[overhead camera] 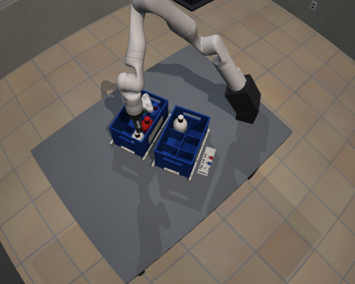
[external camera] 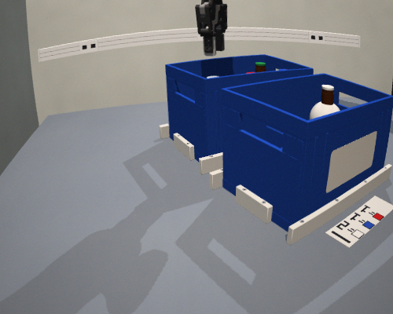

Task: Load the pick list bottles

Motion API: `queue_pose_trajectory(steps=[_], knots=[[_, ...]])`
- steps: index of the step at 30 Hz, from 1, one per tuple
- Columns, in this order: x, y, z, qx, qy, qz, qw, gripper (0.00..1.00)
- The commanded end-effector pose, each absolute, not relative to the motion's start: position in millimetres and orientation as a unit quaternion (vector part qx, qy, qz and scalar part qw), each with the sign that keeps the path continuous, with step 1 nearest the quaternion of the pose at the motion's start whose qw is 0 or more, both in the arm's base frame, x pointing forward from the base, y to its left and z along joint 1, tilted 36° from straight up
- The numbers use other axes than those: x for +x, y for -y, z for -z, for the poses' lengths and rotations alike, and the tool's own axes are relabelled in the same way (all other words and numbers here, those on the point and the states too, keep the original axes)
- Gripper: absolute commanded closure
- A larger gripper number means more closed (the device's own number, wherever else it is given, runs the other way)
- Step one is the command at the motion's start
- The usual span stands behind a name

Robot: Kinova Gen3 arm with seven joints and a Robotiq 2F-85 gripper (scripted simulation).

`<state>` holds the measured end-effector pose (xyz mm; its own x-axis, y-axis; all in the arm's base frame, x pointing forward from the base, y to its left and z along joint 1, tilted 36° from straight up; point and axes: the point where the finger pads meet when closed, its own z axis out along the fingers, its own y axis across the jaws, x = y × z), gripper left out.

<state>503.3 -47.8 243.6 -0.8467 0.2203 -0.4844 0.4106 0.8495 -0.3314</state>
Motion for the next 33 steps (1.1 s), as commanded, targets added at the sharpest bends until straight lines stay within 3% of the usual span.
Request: queue_pose_trajectory(steps=[1, 33], knots=[[505, 49, -240, 0.168, -0.936, 0.216, 0.22, 0.33], [518, 67, -210, 0.168, -0.936, 0.216, 0.22, 0.33]])
